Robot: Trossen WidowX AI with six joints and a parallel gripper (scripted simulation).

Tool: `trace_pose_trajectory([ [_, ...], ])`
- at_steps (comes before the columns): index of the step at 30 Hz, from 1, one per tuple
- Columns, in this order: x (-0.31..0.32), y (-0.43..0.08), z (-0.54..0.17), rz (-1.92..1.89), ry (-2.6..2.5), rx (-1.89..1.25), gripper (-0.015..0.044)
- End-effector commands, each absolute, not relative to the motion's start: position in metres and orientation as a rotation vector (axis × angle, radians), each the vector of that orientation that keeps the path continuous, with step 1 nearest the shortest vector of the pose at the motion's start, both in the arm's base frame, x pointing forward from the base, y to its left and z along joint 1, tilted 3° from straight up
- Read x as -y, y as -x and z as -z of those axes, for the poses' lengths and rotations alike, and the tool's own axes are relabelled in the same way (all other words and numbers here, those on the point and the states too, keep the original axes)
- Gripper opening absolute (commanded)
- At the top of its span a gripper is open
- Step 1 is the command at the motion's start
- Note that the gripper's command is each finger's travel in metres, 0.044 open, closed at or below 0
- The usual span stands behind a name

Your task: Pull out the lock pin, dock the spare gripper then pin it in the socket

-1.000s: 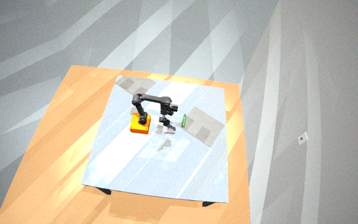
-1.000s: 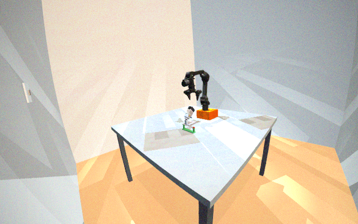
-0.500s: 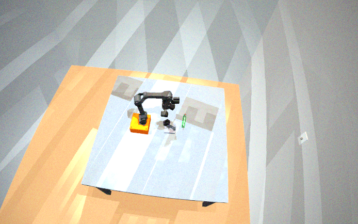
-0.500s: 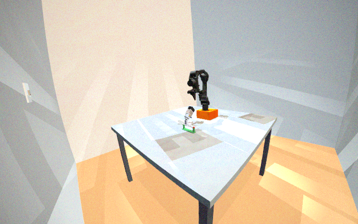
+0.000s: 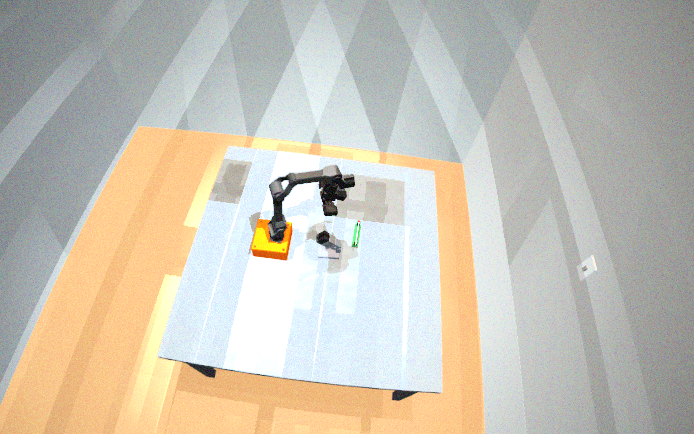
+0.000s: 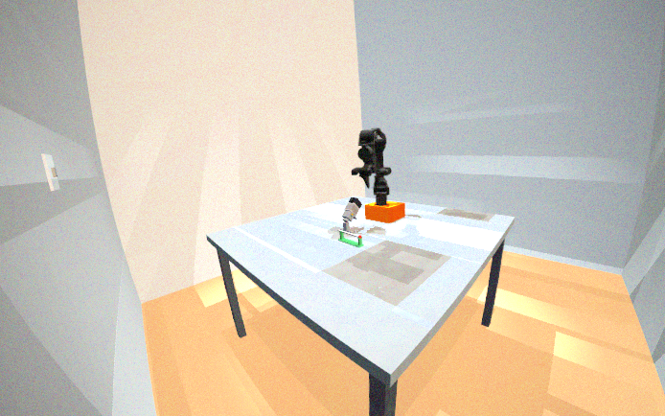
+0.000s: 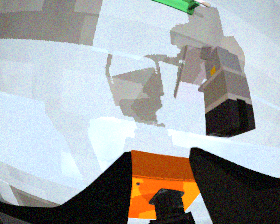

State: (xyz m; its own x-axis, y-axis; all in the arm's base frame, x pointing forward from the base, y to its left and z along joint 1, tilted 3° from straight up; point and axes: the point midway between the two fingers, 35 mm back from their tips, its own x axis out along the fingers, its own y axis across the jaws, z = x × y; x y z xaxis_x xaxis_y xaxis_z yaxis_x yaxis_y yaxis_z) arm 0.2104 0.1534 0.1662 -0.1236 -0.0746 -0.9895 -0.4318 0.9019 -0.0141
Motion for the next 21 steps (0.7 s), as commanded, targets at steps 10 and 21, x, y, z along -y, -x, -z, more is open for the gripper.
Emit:
trace_pose_trajectory([
  [10, -0.180, -0.333, -0.117, -0.896, 1.159, -1.466, 0.0180],
  [21, -0.184, -0.382, -0.082, -1.149, 1.504, -1.342, 0.0180],
])
